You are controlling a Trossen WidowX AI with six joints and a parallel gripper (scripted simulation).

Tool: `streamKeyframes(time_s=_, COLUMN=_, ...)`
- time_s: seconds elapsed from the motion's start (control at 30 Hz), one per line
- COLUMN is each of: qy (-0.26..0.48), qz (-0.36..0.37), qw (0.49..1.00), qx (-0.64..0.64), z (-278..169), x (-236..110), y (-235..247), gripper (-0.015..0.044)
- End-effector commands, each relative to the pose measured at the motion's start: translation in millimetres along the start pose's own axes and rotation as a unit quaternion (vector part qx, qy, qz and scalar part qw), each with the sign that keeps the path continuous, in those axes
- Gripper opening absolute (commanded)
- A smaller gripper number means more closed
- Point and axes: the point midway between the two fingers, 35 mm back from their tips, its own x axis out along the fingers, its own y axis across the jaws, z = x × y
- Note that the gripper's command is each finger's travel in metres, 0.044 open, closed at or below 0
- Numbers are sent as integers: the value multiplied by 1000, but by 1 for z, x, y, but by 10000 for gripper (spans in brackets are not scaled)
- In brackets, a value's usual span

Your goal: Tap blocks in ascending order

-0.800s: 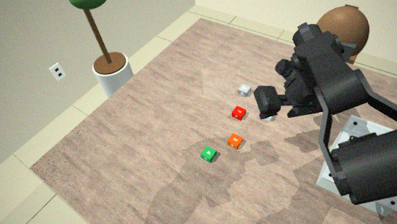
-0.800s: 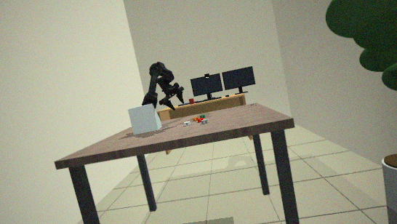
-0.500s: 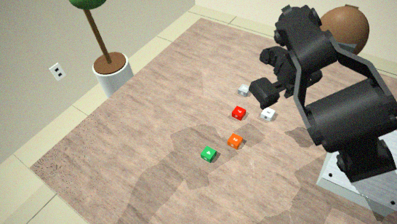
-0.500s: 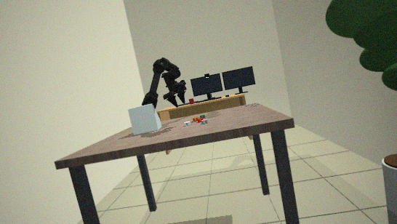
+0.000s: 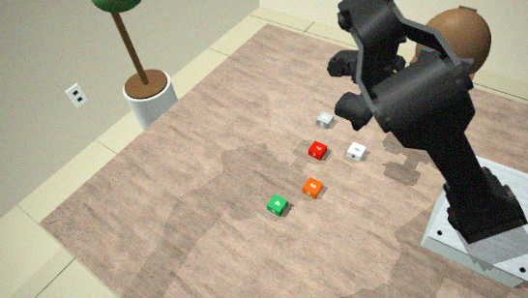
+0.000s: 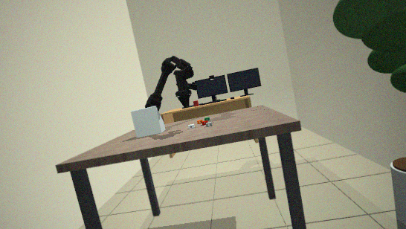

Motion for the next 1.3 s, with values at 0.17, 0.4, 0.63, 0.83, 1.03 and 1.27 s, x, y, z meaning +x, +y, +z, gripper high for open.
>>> streamKeyframes(time_s=0.17, qy=1, qz=-2, qw=1000, qx=-4, z=1, x=-1, y=-1, gripper=400)
streamKeyframes(time_s=0.4, qy=1, qz=-2, qw=1000, qx=-4, z=1, x=-1, y=-1, gripper=400)
streamKeyframes(time_s=0.63, qy=0, qz=-1, qw=1000, qx=-5, z=74, x=-1, y=42, gripper=400)
streamKeyframes(time_s=0.83, qy=0, qz=0, qw=1000, qx=-6, z=76, x=-1, y=44, gripper=400)
streamKeyframes(time_s=1.03, qy=0, qz=0, qw=1000, qx=-6, z=76, x=-1, y=44, gripper=400)
streamKeyframes(time_s=1.27, qy=0, qz=0, qw=1000, qx=-6, z=76, x=-1, y=44, gripper=400)
